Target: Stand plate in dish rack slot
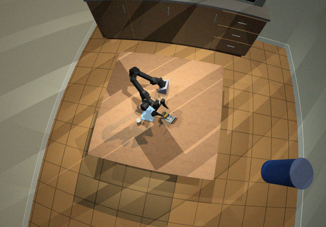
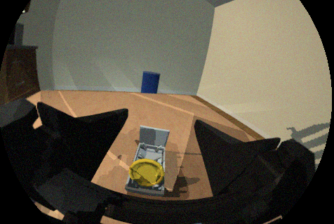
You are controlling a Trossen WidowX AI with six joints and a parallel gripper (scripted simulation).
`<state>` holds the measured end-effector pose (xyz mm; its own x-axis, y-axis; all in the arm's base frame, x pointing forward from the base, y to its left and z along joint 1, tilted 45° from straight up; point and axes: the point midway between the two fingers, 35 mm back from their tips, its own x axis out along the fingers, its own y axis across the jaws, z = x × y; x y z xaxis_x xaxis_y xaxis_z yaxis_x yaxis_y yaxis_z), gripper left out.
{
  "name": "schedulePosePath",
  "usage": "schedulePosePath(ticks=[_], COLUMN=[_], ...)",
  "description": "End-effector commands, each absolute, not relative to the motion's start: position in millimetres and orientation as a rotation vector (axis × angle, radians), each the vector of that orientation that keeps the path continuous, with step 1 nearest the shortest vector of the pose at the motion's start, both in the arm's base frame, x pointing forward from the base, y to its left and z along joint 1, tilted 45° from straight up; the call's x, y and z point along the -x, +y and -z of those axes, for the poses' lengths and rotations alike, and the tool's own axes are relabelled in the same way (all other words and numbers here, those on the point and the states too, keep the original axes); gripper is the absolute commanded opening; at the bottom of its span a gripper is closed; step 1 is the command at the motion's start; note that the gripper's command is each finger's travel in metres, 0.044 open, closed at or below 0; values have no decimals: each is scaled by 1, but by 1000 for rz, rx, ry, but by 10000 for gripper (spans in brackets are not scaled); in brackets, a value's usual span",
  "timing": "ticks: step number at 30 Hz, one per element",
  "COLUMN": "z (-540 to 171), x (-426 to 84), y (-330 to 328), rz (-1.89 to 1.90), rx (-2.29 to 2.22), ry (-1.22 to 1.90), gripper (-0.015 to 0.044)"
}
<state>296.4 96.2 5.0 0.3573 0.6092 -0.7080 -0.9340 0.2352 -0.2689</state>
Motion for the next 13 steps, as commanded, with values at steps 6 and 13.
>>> schedulePosePath(ticks=[6,13], z=[-7,-4], x=[-293,-286], y=[104,108], rz=[-1083,-1002], rx=[672,588], ry=[684,917], gripper=[400,400])
